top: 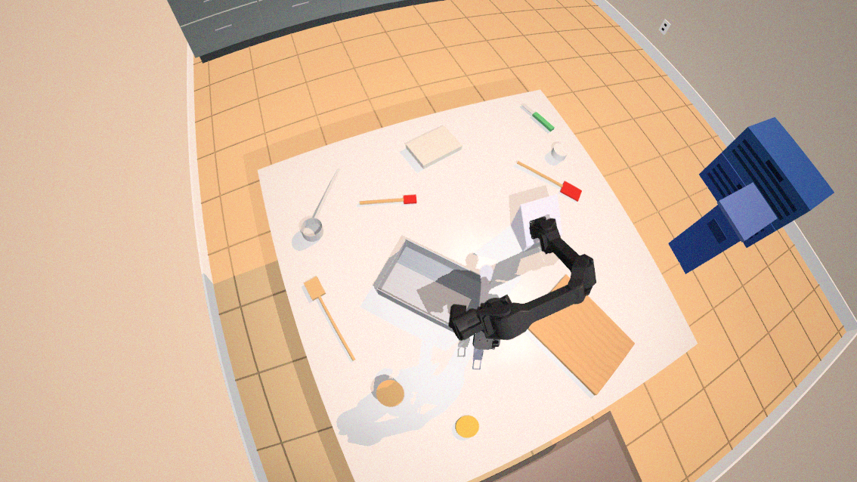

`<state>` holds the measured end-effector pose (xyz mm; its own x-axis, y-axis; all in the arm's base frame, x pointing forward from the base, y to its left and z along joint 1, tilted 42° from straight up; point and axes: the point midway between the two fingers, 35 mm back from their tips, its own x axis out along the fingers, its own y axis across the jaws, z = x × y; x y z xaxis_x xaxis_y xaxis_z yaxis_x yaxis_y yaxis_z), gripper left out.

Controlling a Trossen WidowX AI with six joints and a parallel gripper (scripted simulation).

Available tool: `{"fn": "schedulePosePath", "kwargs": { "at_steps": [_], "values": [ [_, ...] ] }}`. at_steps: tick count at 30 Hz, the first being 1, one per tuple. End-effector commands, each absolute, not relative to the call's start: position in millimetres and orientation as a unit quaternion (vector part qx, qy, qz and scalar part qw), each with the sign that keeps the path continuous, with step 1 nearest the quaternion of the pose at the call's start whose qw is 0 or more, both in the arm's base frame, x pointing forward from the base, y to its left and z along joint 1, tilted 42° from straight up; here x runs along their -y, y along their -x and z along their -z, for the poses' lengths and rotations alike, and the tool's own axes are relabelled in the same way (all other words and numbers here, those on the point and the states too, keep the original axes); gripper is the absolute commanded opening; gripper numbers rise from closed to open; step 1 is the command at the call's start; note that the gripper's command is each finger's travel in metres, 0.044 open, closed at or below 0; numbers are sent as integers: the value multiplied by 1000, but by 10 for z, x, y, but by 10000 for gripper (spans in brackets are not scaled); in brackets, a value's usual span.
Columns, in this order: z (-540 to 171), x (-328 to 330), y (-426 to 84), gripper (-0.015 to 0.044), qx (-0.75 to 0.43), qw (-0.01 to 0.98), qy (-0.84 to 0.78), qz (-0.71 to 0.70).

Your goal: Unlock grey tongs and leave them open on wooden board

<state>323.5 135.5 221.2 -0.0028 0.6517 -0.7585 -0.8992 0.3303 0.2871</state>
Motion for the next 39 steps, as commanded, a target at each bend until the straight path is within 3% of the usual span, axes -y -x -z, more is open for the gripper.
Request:
{"fn": "schedulePosePath", "kwargs": {
  "at_steps": [1, 16, 39],
  "values": [
    [-2400, -1437, -3057, -150, -415, 690, 165, -570],
    [-3011, -1722, -2240, -150, -336, 669, 236, -620],
    [-3065, -2073, -1637, -150, -321, 626, 311, -639]
  ]
}}
